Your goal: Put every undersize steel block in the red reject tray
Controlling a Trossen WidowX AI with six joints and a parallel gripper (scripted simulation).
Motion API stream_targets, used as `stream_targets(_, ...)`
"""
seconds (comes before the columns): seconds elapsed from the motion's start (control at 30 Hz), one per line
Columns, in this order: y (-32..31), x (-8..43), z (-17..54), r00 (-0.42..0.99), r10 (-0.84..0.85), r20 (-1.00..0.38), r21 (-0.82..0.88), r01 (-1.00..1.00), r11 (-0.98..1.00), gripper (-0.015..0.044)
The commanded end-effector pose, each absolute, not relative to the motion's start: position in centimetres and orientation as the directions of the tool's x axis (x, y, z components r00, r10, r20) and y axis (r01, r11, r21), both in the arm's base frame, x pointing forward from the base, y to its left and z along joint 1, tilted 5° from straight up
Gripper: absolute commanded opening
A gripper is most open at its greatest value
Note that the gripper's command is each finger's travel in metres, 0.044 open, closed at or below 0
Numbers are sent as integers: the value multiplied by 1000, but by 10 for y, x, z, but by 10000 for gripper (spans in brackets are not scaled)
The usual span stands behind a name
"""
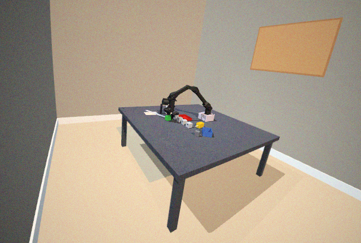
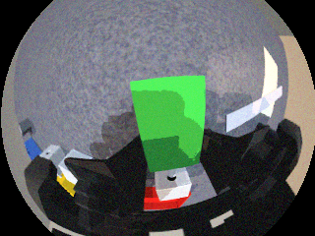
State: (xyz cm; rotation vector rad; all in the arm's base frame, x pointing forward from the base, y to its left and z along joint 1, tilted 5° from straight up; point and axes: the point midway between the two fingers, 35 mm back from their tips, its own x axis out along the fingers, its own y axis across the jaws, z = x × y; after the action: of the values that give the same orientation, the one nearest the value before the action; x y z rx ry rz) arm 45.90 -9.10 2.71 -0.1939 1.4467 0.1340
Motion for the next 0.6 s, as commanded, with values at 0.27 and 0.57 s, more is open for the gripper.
stream_targets(0.27,-90,456,30,131,-24,-991,-52,-211,976,0)
stream_targets(0.57,-90,454,30,131,-24,-991,-52,-211,976,0)
